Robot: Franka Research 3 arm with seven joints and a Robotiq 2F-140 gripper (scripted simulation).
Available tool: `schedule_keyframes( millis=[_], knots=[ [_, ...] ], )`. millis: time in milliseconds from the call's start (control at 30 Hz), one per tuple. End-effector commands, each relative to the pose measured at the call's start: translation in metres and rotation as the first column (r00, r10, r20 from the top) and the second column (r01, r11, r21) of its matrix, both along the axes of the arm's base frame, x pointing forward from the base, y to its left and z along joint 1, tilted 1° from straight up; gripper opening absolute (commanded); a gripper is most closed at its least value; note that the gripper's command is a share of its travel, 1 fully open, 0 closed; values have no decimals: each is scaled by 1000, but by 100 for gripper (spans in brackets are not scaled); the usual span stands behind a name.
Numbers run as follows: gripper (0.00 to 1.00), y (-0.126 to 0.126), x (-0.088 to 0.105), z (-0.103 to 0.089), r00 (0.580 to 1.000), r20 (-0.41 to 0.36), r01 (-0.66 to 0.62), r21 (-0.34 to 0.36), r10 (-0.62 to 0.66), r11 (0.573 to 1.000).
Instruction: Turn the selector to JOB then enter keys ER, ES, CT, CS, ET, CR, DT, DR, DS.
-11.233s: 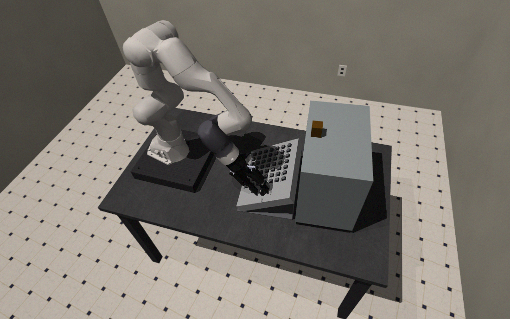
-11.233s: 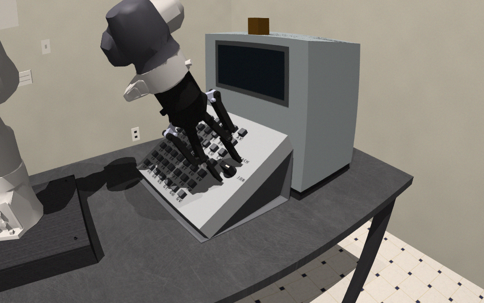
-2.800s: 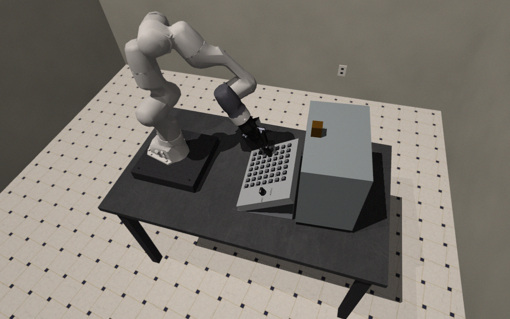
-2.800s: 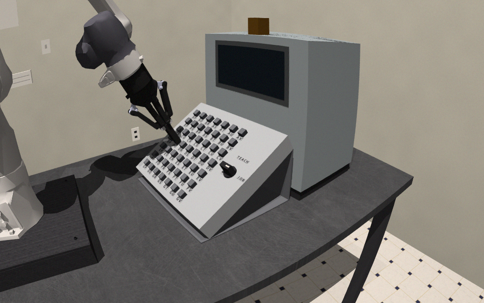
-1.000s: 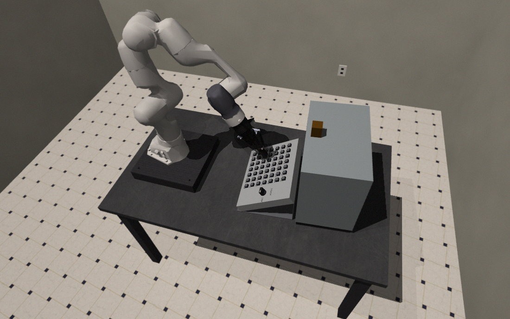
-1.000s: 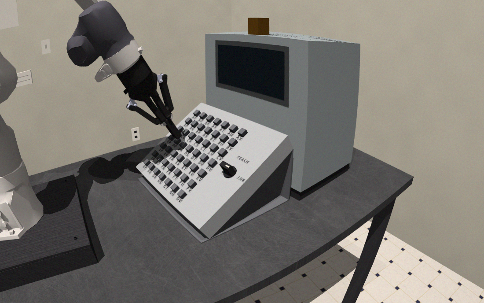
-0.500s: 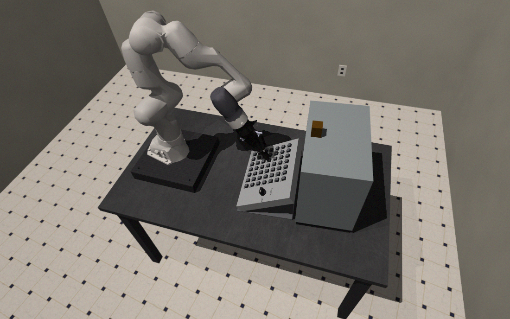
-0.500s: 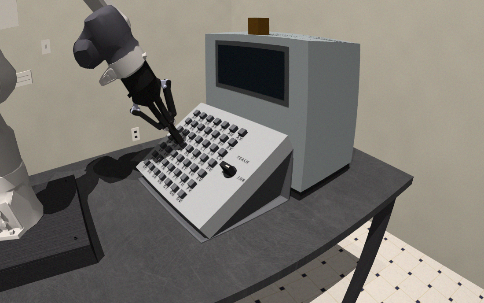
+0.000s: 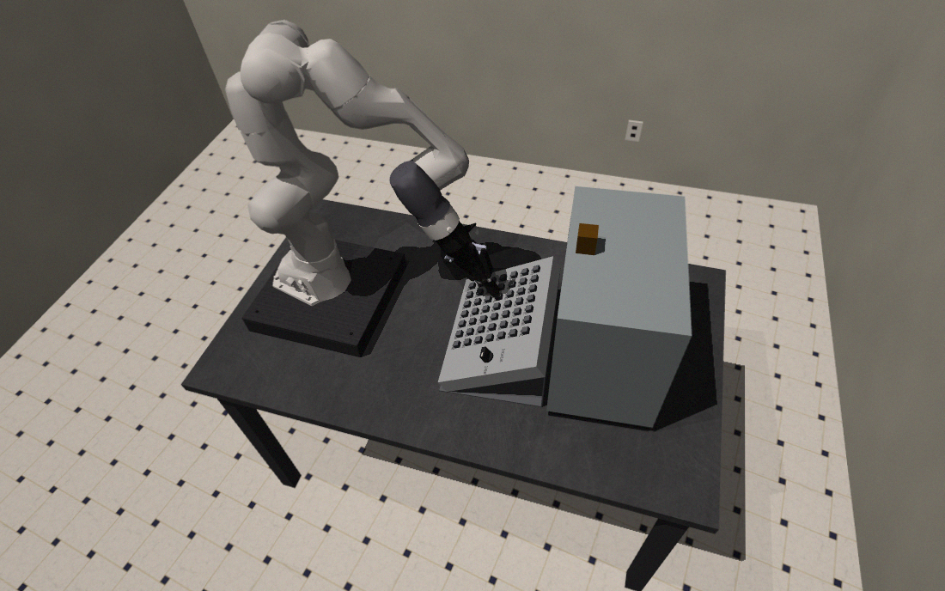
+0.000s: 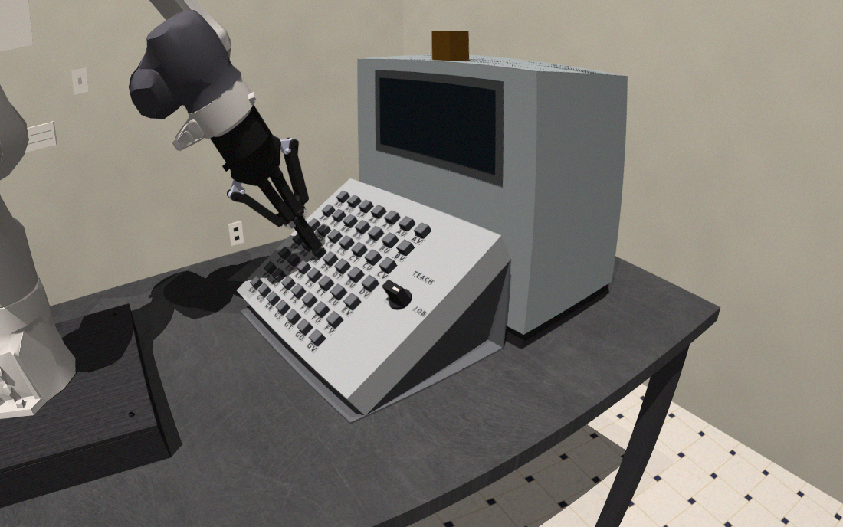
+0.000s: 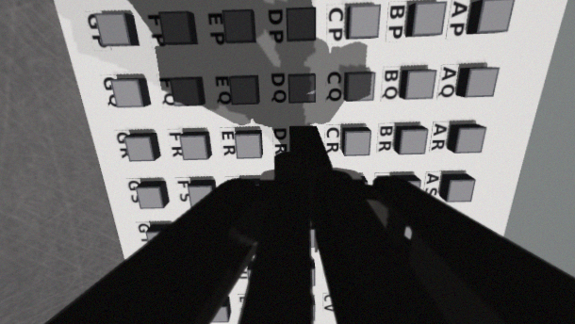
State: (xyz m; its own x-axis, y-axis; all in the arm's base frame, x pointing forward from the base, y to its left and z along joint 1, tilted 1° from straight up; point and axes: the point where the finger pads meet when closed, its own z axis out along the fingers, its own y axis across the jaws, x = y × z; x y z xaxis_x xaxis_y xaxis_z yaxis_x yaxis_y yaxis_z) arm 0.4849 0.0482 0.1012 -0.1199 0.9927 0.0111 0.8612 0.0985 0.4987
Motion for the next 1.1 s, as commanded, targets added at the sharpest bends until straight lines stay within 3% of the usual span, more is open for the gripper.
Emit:
schedule_keyframes(
  millis=[0,1067],
  knots=[
    [10,-1,0,0,1000,9,-18,-9,18,1000],
    [10,0,3,-5,1000,9,-17,-10,18,1000]
  ],
)
